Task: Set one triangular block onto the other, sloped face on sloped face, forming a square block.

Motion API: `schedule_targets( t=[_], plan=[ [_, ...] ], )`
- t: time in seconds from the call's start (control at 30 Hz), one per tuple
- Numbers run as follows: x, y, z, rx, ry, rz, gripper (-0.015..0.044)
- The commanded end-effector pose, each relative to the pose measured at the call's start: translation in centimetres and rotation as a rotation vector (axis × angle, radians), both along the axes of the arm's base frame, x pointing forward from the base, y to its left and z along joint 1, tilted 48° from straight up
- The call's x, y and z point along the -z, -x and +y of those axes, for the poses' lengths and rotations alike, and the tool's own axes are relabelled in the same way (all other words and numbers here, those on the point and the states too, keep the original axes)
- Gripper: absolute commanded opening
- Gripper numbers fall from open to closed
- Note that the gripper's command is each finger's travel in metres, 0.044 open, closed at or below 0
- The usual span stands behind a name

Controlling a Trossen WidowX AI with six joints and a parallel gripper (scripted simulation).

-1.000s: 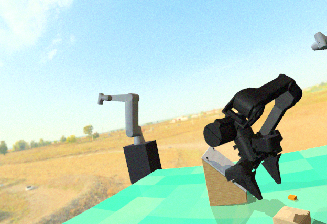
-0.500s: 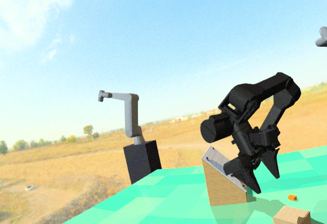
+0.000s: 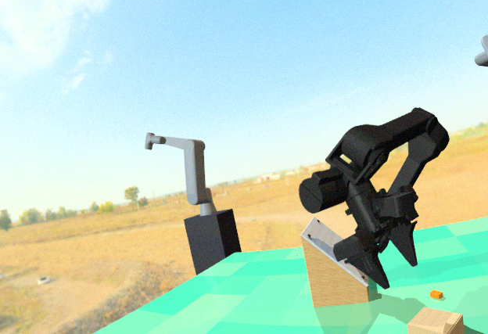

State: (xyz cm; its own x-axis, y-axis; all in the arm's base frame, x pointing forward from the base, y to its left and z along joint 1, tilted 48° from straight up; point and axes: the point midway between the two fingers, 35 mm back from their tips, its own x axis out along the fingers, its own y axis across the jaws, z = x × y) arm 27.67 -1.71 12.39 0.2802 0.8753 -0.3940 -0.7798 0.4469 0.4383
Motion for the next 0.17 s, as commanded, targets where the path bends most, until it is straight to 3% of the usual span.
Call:
schedule_targets(
  t=[0.0, 0.13],
  plan=[
    [-0.01, -0.01, -0.01, 0.002, -0.001, 0.001, 0.044],
    [-0.01, -0.01, -0.01, 0.002, -0.001, 0.001, 0.044]
  ],
)
